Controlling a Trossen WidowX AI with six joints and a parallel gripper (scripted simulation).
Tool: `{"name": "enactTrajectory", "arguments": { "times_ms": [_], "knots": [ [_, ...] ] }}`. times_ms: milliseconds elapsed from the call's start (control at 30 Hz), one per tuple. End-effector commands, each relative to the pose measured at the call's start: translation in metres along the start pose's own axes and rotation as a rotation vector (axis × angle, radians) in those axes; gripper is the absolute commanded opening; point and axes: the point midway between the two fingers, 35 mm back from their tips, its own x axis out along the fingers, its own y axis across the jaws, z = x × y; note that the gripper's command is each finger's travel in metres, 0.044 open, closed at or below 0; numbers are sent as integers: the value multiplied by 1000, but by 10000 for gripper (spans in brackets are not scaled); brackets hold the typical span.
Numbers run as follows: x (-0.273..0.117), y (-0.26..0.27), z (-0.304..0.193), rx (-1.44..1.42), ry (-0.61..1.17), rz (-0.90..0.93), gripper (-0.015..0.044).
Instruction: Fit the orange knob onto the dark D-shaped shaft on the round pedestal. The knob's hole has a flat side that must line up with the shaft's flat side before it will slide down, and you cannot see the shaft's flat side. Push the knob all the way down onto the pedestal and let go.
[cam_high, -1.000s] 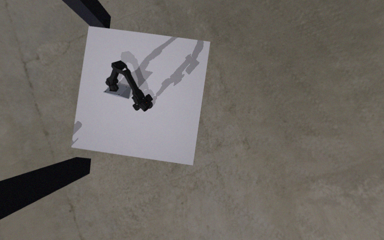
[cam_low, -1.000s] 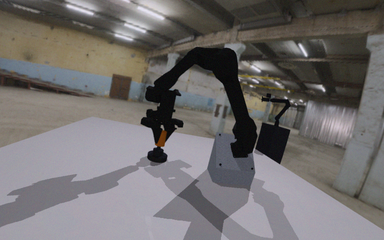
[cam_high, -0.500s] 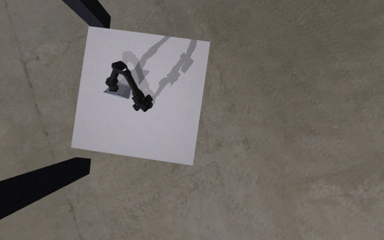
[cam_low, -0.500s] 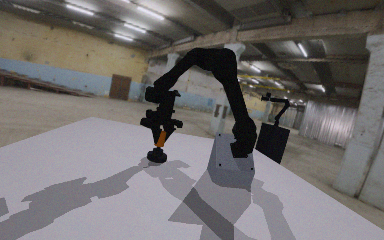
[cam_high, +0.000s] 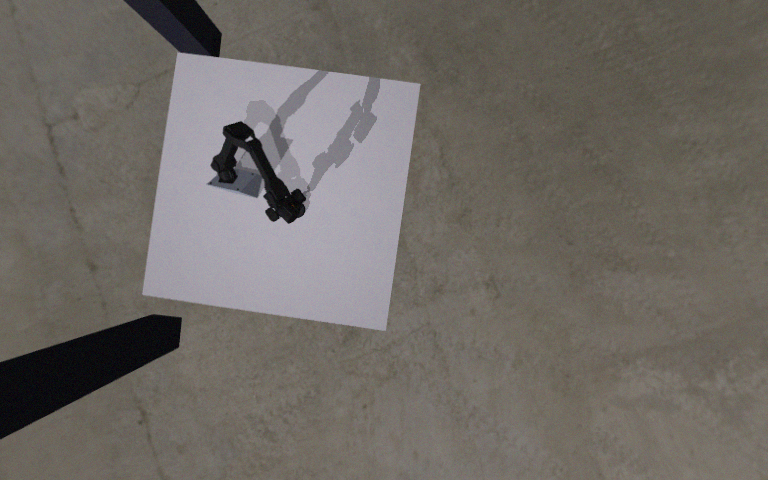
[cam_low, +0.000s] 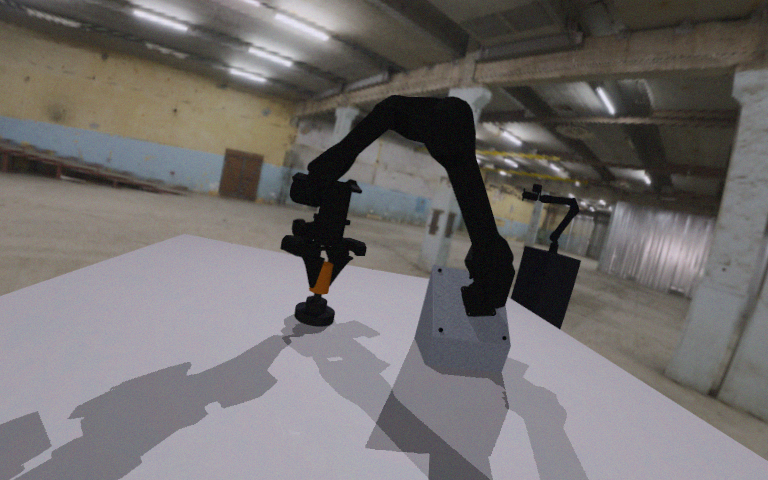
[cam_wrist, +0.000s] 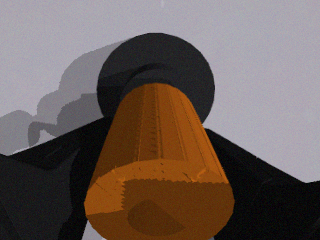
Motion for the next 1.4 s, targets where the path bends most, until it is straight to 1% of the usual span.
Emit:
{"name": "enactTrajectory", "arguments": {
  "times_ms": [0,500,700,967,1133,1367],
  "knots": [
    [0,1,1,3,-3,2,0],
    [3,-1,0,3,-3,2,0],
    [4,-1,0,-46,-3,2,0],
    [4,-1,0,-28,-3,2,0],
    [4,-1,0,42,-3,2,0],
    [5,-1,0,-18,-3,2,0]
  ]
}}
